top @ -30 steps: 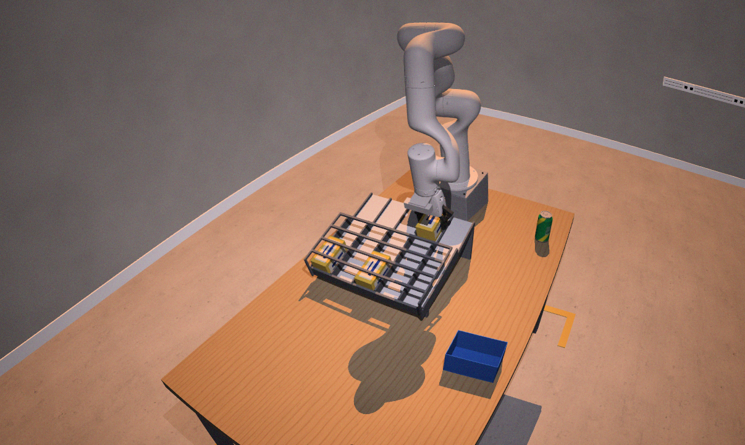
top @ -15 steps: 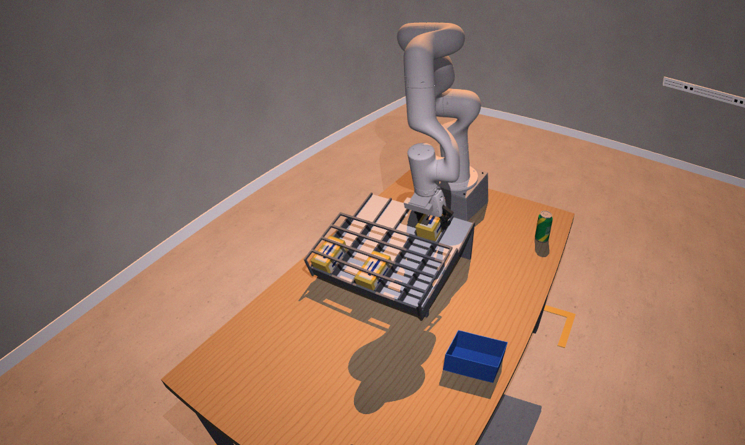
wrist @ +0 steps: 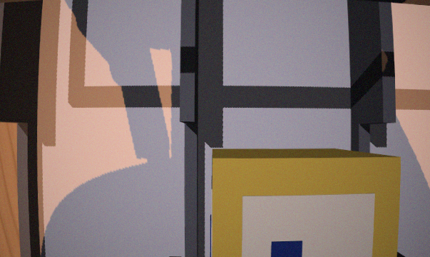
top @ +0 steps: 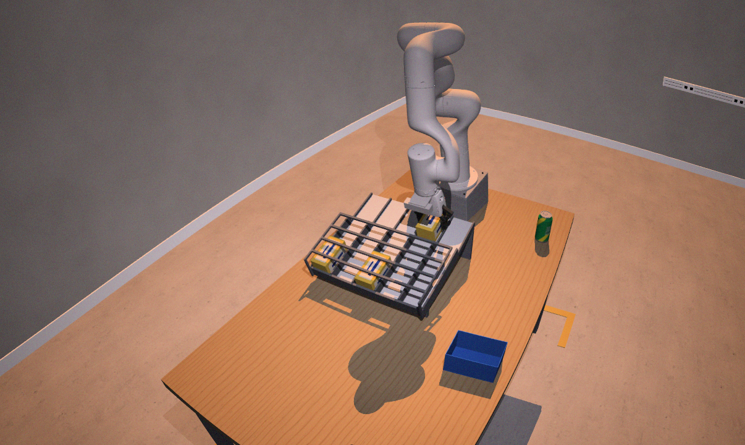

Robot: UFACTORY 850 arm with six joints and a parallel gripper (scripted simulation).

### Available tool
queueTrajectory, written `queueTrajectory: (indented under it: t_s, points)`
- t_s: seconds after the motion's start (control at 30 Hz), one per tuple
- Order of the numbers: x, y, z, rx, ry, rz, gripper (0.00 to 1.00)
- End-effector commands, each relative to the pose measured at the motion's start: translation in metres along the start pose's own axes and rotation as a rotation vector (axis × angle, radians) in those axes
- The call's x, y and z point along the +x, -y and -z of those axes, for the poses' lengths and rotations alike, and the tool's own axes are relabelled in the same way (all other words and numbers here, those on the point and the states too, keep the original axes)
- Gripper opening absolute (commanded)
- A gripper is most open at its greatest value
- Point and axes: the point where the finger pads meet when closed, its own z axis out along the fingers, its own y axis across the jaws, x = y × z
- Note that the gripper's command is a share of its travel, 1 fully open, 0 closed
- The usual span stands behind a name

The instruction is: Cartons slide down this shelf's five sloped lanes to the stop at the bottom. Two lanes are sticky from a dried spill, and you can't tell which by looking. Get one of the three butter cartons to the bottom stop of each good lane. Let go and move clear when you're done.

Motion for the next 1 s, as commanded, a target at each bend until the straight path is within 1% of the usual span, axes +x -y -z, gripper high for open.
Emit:
queueTrajectory:
  t_s: [0.0, 0.57, 0.6, 0.97]
  points:
    - [0.001, 0.000, 0.001, 0.000, -0.001, 0.000, 1.00]
    - [0.001, 0.000, 0.001, 0.000, -0.001, 0.000, 1.00]
    - [0.000, 0.000, 0.029, 0.000, -0.001, 0.000, 1.00]
    - [0.000, 0.000, 0.029, 0.000, -0.001, 0.000, 1.00]
